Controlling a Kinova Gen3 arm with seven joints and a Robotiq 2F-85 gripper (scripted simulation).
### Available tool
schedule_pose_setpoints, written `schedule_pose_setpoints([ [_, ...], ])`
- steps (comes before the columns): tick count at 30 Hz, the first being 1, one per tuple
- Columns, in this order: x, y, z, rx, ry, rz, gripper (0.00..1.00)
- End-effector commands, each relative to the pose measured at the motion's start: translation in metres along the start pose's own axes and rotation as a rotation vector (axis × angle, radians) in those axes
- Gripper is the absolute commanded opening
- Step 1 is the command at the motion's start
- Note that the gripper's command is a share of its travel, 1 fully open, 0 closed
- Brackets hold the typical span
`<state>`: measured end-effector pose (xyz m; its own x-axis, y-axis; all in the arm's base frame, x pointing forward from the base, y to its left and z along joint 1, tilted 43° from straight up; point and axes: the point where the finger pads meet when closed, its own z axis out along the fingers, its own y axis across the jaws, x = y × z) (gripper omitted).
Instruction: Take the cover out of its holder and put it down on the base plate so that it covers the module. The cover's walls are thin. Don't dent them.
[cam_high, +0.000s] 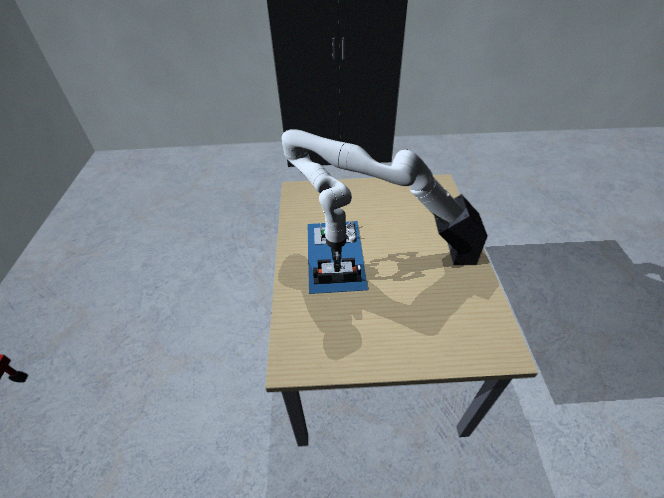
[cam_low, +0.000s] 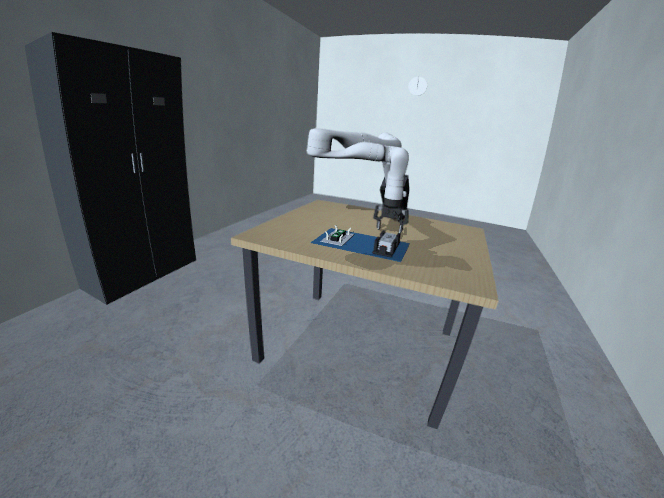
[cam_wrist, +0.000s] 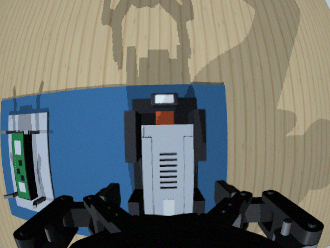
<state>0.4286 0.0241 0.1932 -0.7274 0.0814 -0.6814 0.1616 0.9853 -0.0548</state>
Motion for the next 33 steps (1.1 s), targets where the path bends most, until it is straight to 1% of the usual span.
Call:
schedule_pose_setpoints([
  [1,0.003,0.000,0.013,-0.001,0.010,0.002,1.00],
  [7,0.002,0.000,0.043,0.002,0.006,0.003,1.00],
  [14,0.002,0.000,0.043,0.002,0.006,0.003,1.00],
  [24,0.002,0.000,0.056,0.002,0.006,0.003,1.00],
  [33,0.002,-0.001,0.055,0.002,0.006,0.003,1.00],
])
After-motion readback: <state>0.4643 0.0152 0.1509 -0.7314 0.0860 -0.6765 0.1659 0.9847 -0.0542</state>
